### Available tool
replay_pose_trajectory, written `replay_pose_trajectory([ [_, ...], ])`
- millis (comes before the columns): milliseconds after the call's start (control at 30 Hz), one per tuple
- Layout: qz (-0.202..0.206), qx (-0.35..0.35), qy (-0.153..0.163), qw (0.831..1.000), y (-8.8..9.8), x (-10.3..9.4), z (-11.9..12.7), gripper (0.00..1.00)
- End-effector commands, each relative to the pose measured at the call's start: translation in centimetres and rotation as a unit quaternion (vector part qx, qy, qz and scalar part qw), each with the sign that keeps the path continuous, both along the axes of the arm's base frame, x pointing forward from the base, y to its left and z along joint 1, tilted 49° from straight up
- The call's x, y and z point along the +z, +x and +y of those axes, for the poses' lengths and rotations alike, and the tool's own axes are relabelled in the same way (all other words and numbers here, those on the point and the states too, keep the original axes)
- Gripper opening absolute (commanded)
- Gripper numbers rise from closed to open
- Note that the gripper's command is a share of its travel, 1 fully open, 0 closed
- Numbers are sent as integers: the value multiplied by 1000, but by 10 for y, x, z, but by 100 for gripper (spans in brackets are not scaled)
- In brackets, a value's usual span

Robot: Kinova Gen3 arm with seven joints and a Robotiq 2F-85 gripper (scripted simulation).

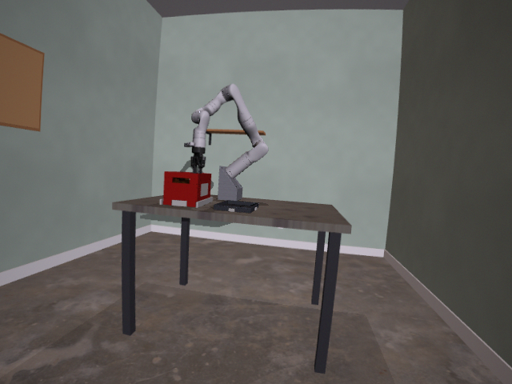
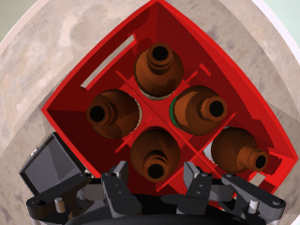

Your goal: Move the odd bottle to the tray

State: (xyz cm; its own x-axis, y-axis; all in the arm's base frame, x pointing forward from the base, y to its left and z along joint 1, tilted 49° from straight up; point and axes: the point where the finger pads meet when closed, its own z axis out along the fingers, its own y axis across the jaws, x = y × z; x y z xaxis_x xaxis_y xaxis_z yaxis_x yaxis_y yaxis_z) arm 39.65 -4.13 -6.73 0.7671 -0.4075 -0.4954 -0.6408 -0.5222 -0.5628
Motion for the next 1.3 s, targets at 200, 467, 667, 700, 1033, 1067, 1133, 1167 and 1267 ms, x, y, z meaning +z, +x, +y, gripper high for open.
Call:
replay_pose_trajectory([
  [200, 1, 1, 1, 1000, -1, -7, 9, 64],
  [467, 1, 1, 1, 1000, -1, -11, 13, 64],
  [667, 1, 1, 1, 1000, -1, -13, 16, 64],
  [700, 1, 1, 1, 1000, -1, -13, 16, 64],
  [1033, 1, 1, 1, 1000, -1, -14, 17, 64],
  [1067, 1, 1, 1, 1000, -1, -14, 17, 64],
  [1133, 1, 1, 1, 1000, -1, -14, 17, 64],
  [1167, 1, 1, 1, 1000, -1, -14, 17, 64],
  [1267, 1, 1, 1, 1000, -1, -14, 17, 64],
])
